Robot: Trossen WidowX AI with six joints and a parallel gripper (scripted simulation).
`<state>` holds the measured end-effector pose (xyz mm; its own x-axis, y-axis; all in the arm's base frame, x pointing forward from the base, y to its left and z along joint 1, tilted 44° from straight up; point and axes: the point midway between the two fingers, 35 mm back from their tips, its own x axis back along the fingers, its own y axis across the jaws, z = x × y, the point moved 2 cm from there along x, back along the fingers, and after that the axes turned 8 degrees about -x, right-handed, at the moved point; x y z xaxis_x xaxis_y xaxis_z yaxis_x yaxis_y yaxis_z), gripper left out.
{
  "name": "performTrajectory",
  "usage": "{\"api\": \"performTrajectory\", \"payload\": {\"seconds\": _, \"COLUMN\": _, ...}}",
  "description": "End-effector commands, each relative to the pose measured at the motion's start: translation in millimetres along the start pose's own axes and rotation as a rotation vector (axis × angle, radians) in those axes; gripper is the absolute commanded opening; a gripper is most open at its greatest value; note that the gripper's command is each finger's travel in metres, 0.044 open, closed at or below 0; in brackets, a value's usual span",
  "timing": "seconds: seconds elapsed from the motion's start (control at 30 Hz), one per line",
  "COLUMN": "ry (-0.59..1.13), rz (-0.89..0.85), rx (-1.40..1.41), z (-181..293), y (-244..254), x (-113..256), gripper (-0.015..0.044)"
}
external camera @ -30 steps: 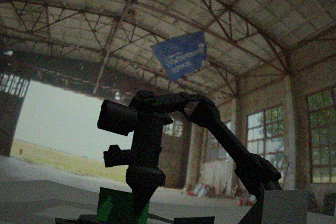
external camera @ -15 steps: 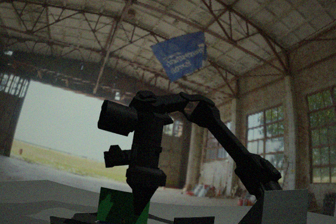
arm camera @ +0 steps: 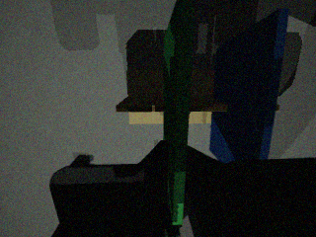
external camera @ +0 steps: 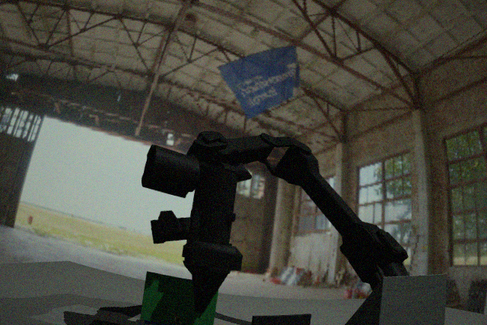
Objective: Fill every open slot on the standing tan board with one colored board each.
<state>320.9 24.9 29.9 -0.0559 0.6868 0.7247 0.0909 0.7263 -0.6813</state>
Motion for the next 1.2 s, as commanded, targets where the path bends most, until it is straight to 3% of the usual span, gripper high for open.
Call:
{"api": "performTrajectory", "payload": {"seconds": 0.0, "ry": 0.005, "rz": 0.0, "rx": -0.01, "z": 1.2, "y": 0.6, "x": -1.9, "gripper": 0.0}}
{"api": "performTrajectory", "payload": {"seconds": 1.17, "ry": 0.005, "rz": 0.0, "rx": -0.008, "z": 1.7, "y": -1.4, "x": -1.7, "gripper": 0.0}}
